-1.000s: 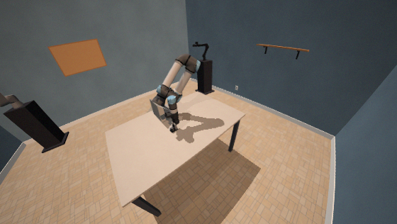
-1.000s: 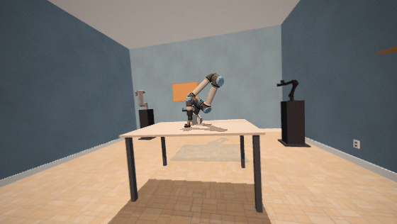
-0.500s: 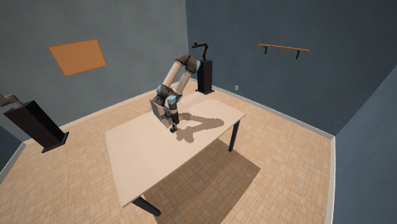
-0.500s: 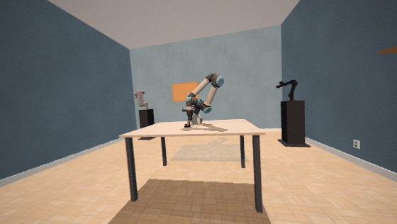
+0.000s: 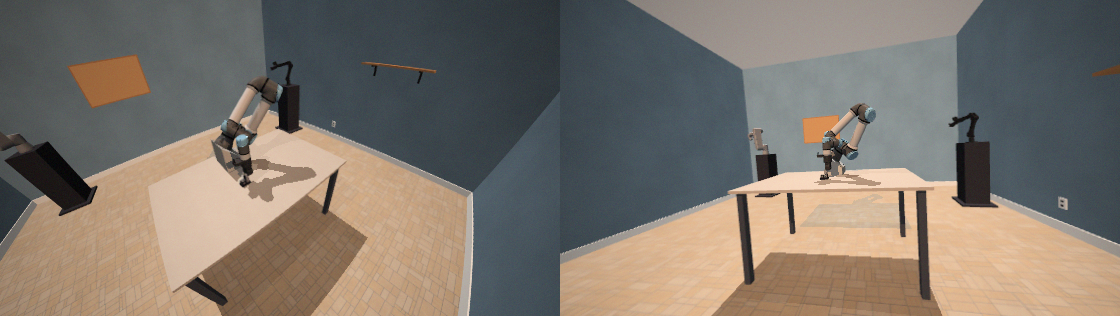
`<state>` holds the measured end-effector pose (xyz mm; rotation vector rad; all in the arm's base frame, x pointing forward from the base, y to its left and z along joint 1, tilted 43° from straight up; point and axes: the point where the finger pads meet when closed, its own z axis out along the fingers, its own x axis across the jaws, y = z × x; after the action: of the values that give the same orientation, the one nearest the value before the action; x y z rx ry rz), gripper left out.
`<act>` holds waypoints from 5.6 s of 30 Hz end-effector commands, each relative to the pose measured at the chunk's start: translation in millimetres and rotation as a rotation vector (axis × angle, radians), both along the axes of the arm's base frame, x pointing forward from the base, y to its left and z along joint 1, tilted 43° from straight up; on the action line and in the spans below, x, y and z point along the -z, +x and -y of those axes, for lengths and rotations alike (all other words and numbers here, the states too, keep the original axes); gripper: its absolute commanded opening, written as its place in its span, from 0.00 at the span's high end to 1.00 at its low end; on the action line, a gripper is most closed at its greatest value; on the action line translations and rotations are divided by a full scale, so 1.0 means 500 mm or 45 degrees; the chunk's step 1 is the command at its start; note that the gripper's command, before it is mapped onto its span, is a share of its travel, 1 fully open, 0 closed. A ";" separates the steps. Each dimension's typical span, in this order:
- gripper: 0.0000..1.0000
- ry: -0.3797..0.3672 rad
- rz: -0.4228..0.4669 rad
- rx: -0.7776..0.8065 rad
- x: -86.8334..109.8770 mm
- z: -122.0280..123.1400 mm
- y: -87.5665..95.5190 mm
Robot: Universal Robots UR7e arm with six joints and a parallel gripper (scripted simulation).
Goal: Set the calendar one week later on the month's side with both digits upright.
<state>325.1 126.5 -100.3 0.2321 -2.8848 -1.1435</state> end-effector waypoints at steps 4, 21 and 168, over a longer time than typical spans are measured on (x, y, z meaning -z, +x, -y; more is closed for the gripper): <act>0.43 0.000 0.001 0.001 0.000 0.001 0.001; 0.43 0.000 0.001 0.001 0.000 0.001 0.001; 0.43 -0.205 -1.689 1.817 -0.150 0.139 -0.027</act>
<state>310.2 56.7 -26.0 -1.8264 -1.6615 -0.5650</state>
